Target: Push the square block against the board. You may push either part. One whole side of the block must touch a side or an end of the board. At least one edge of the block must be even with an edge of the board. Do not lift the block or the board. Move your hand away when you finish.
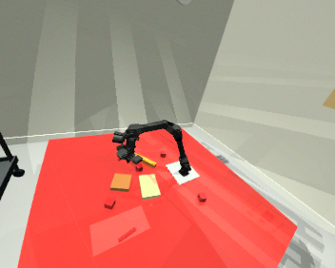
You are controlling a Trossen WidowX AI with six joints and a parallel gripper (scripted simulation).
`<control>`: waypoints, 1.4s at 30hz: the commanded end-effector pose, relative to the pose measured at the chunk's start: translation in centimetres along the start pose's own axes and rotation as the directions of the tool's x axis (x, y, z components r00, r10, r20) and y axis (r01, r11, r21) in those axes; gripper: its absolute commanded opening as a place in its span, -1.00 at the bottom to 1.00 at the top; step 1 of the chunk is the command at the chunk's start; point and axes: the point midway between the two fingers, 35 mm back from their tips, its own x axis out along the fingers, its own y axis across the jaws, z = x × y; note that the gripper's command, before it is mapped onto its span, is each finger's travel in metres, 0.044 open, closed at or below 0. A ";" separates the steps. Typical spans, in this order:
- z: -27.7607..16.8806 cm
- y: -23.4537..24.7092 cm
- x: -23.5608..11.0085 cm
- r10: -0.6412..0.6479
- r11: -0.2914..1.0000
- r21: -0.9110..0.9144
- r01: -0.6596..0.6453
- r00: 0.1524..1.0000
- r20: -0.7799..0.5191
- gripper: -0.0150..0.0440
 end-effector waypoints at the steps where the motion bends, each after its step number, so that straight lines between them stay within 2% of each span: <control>1: 0.1 2.0 -0.1 0.041 0.997 -0.057 -0.044 0.998 -0.041 -0.49; 5: 0.1 2.0 0.2 0.041 0.997 -0.057 -0.044 0.998 -0.041 -0.49; 8: 0.0 2.1 4.1 0.041 0.997 -0.057 -0.044 0.998 -0.041 -0.49; 10: -0.1 2.2 5.3 0.041 0.997 -0.057 -0.044 0.998 -0.041 -0.49; 42: -3.5 1.7 5.2 0.041 0.997 -0.057 -0.043 0.998 -0.044 -0.49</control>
